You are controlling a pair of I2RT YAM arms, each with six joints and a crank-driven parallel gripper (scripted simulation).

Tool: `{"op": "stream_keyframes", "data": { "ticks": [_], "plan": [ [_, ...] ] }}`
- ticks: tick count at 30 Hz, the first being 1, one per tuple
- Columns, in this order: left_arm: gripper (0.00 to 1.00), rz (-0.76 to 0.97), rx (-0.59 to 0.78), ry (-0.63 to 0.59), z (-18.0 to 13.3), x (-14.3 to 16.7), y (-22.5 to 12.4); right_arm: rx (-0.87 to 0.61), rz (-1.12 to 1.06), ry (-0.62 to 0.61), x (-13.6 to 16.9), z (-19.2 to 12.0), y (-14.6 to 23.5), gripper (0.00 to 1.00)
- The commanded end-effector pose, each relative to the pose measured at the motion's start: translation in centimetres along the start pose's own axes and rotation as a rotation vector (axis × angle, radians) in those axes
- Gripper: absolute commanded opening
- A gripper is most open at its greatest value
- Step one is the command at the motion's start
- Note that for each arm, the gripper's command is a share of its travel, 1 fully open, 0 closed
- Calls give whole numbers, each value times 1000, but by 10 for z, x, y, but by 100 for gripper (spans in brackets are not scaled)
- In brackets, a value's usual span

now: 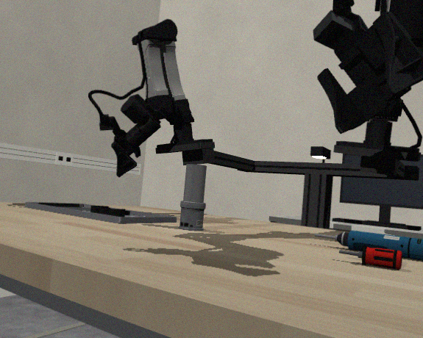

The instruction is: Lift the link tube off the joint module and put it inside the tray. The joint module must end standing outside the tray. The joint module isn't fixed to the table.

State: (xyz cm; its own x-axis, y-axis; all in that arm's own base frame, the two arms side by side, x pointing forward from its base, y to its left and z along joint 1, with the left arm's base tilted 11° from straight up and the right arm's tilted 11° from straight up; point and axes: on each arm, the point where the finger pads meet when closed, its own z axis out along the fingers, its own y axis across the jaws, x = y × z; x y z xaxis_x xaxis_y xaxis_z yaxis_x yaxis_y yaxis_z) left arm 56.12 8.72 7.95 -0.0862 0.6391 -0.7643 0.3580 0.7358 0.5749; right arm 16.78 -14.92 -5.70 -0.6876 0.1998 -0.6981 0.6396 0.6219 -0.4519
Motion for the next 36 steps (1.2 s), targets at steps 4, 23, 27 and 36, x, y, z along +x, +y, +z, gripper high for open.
{"op": "stream_keyframes", "data": {
  "ticks": [4,23,27,36],
  "plan": [
    [100,-27,60,-50,-11,-35,-17,-117,-24,-55,-17,-3,29,100],
    [100,-140,537,-300,-155,-188,-195,-974,-377,-410,-62,-155,237,100],
    [100,-154,658,-355,-204,-203,-238,-1159,-468,-489,-52,-212,268,100],
    [100,-162,812,-423,-266,-205,-290,-1293,-674,-541,-5,-258,283,100]
  ]
}}
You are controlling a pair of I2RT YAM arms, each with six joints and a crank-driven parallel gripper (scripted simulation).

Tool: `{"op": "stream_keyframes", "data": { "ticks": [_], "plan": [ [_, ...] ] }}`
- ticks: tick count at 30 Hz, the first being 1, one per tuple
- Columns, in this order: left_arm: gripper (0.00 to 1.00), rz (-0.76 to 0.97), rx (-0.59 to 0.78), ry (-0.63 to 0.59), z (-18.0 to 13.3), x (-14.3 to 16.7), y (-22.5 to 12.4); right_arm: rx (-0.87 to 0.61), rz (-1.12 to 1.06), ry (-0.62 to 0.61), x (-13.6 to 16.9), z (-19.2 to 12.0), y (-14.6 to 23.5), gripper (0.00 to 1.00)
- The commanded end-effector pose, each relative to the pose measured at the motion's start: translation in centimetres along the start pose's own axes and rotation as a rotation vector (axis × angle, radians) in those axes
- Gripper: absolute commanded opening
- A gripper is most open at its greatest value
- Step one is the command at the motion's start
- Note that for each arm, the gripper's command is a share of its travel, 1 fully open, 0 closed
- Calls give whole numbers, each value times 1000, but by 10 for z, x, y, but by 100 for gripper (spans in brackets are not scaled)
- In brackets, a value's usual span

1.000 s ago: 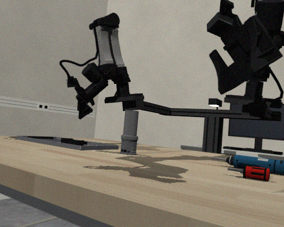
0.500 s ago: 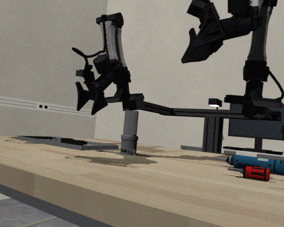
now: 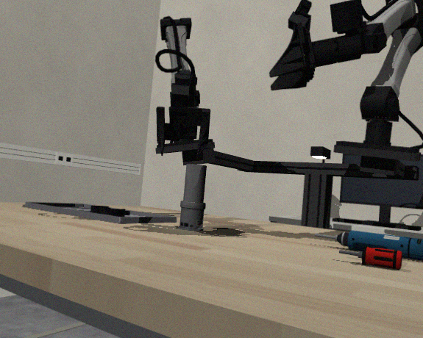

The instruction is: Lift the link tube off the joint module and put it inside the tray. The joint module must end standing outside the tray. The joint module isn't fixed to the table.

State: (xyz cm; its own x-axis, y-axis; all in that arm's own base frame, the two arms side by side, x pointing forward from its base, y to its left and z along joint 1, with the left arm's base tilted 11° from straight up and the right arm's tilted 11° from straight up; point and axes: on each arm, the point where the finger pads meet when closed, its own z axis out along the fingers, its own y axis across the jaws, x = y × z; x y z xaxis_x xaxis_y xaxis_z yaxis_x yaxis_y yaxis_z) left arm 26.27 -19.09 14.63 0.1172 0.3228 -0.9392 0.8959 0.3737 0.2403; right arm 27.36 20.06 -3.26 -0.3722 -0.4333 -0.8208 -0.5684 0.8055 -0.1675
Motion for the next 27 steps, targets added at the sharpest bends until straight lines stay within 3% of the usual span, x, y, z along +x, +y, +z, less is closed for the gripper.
{"op": "stream_keyframes", "data": {
  "ticks": [1,7,9,18,27],
  "plan": [
    [100,-33,80,-29,-10,-7,-40,-85,-81,5,2,3,29,100],
    [100,-27,127,-51,-14,-7,-64,-128,-116,0,7,2,46,100],
    [100,-13,121,-56,-14,-8,-63,-126,-113,6,12,4,44,81],
    [100,-14,118,-50,-12,-8,-60,-119,-118,86,49,5,38,81],
    [100,-14,118,-50,-12,-8,-60,-117,-119,99,52,27,39,81]
  ]
}}
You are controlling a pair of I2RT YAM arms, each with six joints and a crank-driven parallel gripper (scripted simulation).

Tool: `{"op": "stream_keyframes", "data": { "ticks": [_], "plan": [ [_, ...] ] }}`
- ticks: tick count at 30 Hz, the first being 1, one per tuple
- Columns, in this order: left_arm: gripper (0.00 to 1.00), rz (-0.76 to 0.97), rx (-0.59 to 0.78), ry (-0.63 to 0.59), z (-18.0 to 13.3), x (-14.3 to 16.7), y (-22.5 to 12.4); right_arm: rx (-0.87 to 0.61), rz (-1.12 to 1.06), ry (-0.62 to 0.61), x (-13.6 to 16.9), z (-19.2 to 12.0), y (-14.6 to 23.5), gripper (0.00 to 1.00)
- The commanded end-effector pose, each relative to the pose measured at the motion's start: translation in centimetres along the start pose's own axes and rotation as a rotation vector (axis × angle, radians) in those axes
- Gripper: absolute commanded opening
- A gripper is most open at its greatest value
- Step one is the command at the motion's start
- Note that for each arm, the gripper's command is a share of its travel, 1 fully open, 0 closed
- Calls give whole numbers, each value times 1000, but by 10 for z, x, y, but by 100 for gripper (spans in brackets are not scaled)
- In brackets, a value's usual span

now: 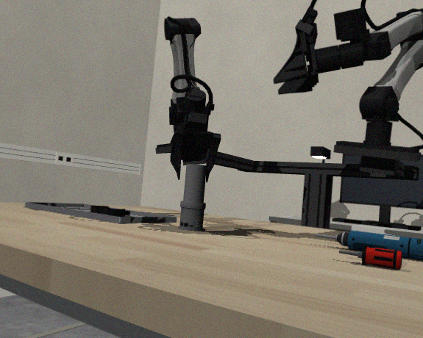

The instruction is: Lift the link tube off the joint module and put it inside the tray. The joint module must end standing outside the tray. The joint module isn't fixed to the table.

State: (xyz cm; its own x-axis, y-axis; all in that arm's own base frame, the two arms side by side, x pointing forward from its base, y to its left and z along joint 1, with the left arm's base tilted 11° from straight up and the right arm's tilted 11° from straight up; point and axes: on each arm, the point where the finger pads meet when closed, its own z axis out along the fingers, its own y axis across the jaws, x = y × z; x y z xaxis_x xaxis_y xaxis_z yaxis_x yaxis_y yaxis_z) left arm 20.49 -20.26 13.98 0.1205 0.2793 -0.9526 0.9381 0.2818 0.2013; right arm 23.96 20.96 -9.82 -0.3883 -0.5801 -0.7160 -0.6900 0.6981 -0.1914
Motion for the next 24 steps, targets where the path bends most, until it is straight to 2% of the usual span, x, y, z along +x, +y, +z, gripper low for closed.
{"op": "stream_keyframes", "data": {
  "ticks": [1,3,7,10,12,16,24],
  "plan": [
    [100,0,11,-6,1,-3,-2,-3,-1,-37,-12,11,-1,81],
    [100,-1,7,-6,1,-3,-1,-3,-1,-37,-12,28,-1,81],
    [100,-1,7,-6,1,-3,-1,-3,-2,-31,-9,50,-2,73],
    [100,-1,7,-6,1,-3,-1,-4,-3,-25,-11,54,-2,67],
    [100,-1,7,-6,1,-3,-1,-3,-2,-31,-11,56,-2,66],
    [100,-1,7,-6,1,-3,-1,1,1,-30,-9,57,-2,54],
    [100,-1,7,-6,1,-3,-1,7,4,-53,-22,51,-3,50]
  ]
}}
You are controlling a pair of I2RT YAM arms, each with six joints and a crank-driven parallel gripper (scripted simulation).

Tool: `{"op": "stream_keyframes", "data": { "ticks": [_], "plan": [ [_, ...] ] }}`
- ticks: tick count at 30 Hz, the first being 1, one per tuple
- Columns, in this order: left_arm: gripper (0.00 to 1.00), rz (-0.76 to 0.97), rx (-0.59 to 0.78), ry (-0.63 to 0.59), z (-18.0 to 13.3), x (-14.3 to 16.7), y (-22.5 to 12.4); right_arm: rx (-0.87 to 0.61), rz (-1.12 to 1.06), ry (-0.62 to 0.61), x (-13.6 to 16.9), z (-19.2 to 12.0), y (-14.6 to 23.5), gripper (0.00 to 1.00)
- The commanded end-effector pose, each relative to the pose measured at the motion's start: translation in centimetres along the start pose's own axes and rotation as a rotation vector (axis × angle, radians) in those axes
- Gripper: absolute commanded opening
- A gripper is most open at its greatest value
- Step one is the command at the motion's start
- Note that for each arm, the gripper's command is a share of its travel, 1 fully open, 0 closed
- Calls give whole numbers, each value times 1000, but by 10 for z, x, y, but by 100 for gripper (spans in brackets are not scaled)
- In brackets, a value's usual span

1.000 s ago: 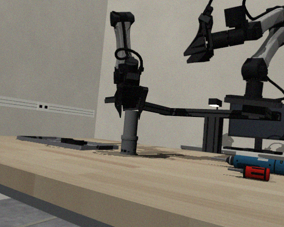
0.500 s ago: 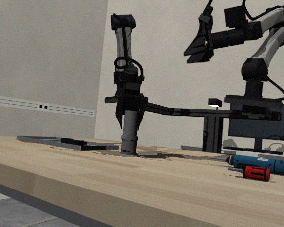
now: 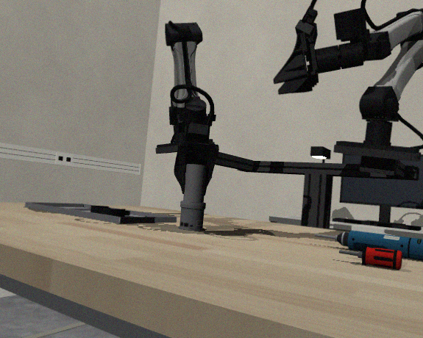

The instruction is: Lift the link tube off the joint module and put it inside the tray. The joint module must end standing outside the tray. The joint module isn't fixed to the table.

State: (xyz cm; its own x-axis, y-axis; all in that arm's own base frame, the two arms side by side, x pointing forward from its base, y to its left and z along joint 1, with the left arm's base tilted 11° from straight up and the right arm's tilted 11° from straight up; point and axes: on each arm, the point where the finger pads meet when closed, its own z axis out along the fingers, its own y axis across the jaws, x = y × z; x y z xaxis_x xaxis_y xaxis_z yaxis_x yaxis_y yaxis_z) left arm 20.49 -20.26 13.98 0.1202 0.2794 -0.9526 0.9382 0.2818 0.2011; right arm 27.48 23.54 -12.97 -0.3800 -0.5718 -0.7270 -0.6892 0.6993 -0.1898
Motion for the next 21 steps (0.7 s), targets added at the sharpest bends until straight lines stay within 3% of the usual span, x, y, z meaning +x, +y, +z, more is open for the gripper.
{"op": "stream_keyframes", "data": {
  "ticks": [1,21],
  "plan": [
    [100,0,7,-6,1,-3,-1,4,4,-56,-21,-1,-2,50],
    [100,0,7,-6,1,-3,-1,4,8,-58,-41,-22,0,50]
  ]
}}
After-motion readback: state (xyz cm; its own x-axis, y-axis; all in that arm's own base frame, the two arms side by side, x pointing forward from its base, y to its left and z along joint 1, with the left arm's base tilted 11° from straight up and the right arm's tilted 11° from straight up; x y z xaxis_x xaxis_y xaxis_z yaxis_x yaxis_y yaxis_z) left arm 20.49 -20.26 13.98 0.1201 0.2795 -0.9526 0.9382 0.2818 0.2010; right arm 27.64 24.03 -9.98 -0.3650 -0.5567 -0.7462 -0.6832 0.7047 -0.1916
